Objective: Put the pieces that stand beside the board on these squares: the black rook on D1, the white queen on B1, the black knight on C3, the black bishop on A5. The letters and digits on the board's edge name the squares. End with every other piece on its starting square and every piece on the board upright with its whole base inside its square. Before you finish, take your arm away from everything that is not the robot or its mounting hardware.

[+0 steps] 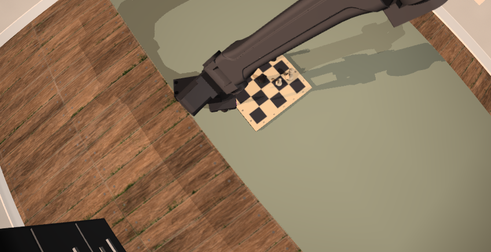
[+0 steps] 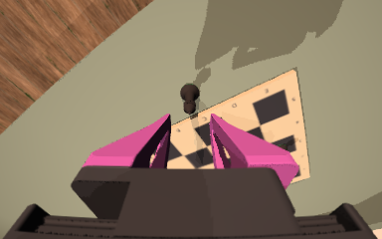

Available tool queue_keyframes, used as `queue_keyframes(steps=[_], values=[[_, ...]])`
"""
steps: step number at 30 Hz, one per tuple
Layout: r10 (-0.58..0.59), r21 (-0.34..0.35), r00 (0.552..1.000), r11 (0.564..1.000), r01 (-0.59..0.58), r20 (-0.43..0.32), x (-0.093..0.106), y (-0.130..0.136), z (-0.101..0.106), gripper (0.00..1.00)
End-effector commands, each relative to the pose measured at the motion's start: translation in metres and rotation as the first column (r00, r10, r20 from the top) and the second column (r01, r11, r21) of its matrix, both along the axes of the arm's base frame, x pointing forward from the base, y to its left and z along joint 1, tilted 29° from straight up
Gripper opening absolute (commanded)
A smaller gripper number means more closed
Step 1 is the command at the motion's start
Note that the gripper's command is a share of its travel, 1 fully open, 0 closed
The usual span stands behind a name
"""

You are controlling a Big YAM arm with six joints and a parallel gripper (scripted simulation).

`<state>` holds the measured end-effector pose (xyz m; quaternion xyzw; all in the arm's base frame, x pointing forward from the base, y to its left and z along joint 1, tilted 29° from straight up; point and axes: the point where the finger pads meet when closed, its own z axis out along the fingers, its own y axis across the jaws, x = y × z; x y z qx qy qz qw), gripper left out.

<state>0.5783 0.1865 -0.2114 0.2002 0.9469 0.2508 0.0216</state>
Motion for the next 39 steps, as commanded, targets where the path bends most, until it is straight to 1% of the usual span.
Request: queue_keyframes(steps=[1, 5, 8, 12, 15, 39], values=[[-0.007, 0.004, 1.0, 1.0, 0.007, 0.03, 0.014, 0.004, 0.008, 0.35], [-0.005, 0.005, 0.999, 1.0, 0.005, 0.032, 0.013, 0.006, 0.009, 0.35], [-0.002, 0.005, 1.0, 1.0, 0.002, 0.029, 0.007, 0.008, 0.012, 0.35], [-0.011, 0.007, 0.999, 1.0, 0.011, 0.04, 0.011, 0.004, 0.02, 0.35], [-0.008, 0.004, 1.0, 1.0, 0.008, 0.028, 0.006, 0.004, 0.012, 0.35], [-0.008, 0.005, 1.0, 1.0, 0.008, 0.03, 0.008, 0.005, 0.013, 0.35]])
